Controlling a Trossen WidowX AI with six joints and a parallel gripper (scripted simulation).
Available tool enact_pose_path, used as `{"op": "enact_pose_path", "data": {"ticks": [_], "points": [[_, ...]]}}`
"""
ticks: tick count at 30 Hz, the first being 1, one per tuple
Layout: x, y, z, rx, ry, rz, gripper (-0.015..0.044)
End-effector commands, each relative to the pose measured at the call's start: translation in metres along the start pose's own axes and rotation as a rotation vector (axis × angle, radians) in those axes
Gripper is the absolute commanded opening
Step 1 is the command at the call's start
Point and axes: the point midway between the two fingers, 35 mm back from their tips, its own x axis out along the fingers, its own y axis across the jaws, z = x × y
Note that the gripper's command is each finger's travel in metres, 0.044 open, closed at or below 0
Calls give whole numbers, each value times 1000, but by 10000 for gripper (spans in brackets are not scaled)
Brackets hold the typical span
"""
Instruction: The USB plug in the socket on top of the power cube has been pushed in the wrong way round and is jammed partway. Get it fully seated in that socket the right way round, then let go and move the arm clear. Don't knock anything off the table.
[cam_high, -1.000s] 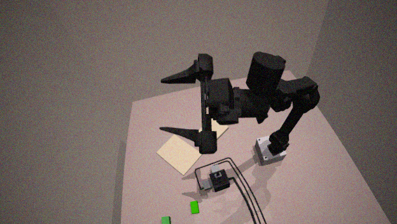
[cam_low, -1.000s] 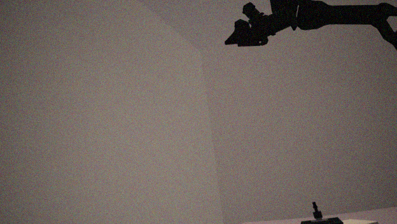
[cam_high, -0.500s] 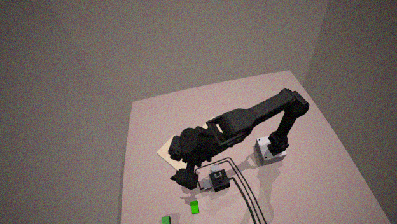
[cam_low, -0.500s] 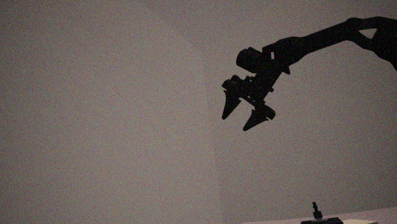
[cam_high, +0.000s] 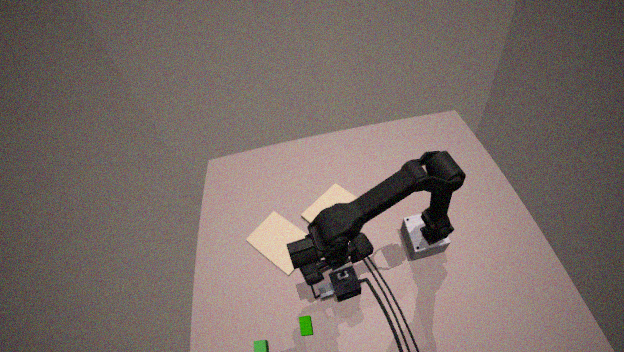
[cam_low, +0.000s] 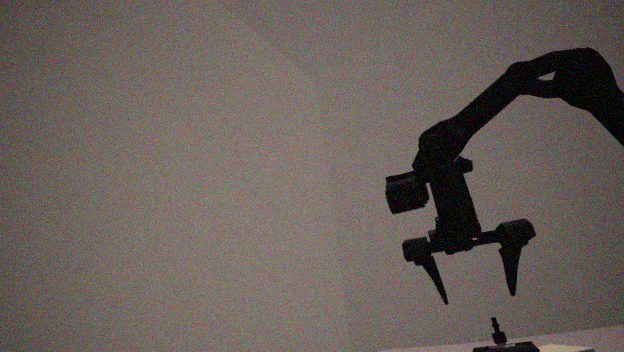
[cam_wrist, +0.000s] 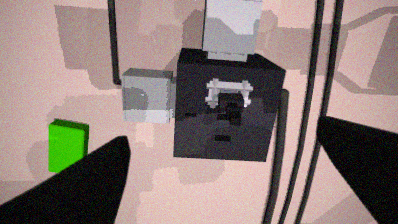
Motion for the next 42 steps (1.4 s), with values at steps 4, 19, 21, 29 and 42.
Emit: {"op": "enact_pose_path", "data": {"ticks": [4,19,21,29,42], "points": [[4,-10,-5,72,23,-39,440],[17,-10,-6,72,23,-39,440],[19,-10,-6,72,23,-39,440],[27,-11,-6,72,23,-39,440],[32,-10,-6,67,20,-37,361]]}}
